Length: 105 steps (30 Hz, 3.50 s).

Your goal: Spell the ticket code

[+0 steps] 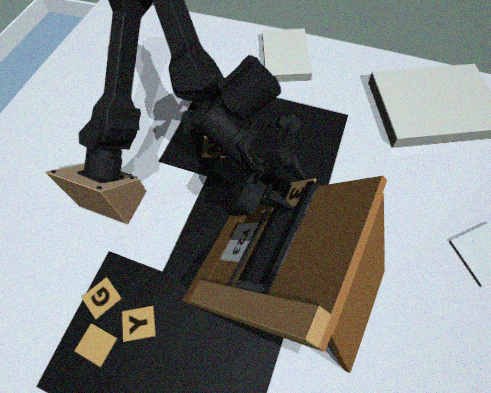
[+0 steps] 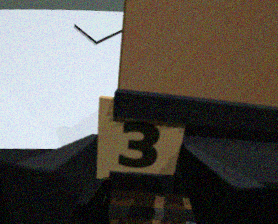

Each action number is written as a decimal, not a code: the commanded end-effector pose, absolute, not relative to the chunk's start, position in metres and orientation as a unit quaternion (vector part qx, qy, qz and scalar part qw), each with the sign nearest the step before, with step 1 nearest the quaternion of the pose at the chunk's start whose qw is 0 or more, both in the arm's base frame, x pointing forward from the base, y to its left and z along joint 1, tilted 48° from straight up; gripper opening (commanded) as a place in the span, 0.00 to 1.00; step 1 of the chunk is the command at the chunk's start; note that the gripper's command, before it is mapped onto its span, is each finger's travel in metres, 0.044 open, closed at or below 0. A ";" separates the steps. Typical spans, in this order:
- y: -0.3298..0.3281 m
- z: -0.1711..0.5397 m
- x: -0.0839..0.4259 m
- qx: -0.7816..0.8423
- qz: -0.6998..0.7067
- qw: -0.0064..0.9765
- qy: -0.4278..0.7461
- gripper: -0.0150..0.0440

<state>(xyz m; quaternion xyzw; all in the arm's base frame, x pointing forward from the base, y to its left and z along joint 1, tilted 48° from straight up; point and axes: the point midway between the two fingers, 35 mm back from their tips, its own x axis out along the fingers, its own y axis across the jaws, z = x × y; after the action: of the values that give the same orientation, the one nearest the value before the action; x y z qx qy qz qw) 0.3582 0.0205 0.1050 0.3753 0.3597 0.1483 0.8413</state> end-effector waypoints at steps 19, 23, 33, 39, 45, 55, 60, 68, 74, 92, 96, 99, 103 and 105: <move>0.009 0.093 0.358 0.374 0.150 0.842 0.358 0.25; 0.006 0.091 0.358 0.374 0.150 0.842 0.358 0.25; 0.001 0.085 0.358 0.374 0.150 0.842 0.358 0.25; -0.002 0.082 0.358 0.374 0.150 0.842 0.358 0.25; -0.005 0.078 0.358 0.374 0.150 0.842 0.358 0.25; -0.010 0.073 0.358 0.373 0.150 0.842 0.358 0.25; -0.013 0.070 0.357 0.373 0.150 0.842 0.358 0.25; -0.016 0.066 0.357 0.373 0.150 0.843 0.358 0.25; -0.019 0.063 0.357 0.373 0.150 0.843 0.358 0.25; -0.028 0.055 0.358 0.373 0.150 0.843 0.358 0.25; -0.030 0.053 0.358 0.373 0.150 0.843 0.358 0.25; -0.031 0.051 0.358 0.373 0.150 0.843 0.358 0.25; -0.033 0.049 0.358 0.373 0.149 0.843 0.358 0.25; -0.034 0.048 0.358 0.373 0.149 0.843 0.358 0.25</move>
<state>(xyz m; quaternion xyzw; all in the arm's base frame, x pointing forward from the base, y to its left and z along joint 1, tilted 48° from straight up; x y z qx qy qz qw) 0.3569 -0.0316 0.0485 0.3740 0.3613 0.1482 0.8412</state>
